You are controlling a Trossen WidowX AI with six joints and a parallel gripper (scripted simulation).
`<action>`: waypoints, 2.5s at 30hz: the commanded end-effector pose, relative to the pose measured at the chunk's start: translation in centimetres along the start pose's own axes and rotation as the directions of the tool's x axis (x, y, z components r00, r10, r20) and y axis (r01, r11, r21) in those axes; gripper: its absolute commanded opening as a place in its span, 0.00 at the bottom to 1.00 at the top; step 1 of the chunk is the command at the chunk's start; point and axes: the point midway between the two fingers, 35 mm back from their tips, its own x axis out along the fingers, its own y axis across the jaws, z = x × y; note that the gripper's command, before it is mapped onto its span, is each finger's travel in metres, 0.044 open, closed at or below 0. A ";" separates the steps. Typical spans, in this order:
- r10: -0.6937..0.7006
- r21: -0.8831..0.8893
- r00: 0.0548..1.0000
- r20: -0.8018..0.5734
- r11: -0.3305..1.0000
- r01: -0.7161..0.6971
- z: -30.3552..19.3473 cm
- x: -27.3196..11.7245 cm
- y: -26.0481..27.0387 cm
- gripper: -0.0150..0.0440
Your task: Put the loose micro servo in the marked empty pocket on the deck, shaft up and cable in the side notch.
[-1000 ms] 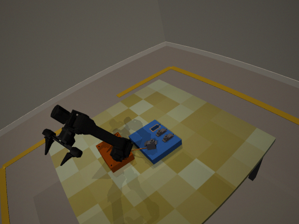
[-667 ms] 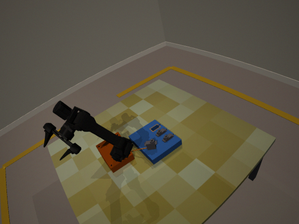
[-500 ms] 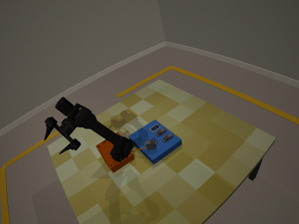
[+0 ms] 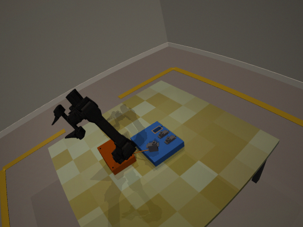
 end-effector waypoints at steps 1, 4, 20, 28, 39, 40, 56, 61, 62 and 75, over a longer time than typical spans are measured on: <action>0.013 -0.073 0.997 0.082 0.997 -0.007 2.5 -0.8 -0.2 1.00; 0.019 -0.132 0.989 0.148 0.991 0.001 4.5 -1.5 -0.4 1.00; -0.024 -0.363 0.893 0.450 0.909 0.208 14.1 -6.2 -3.5 1.00; -0.097 -0.409 0.819 0.565 0.830 0.380 18.1 -8.9 -6.3 1.00; -0.233 -0.423 0.710 0.665 0.666 0.614 22.1 -12.5 -11.2 1.00; -0.247 -0.423 0.700 0.670 0.648 0.633 22.4 -12.8 -11.7 1.00; -0.485 -0.452 0.551 0.680 0.315 0.835 25.4 -17.5 -20.3 1.00; -0.559 -0.487 0.511 0.653 0.207 0.849 25.6 -18.7 -23.1 1.00; -0.573 -0.496 0.504 0.646 0.187 0.848 25.6 -18.9 -23.7 1.00; -0.741 -0.657 0.421 0.523 -0.036 0.753 25.1 -21.7 -30.7 1.00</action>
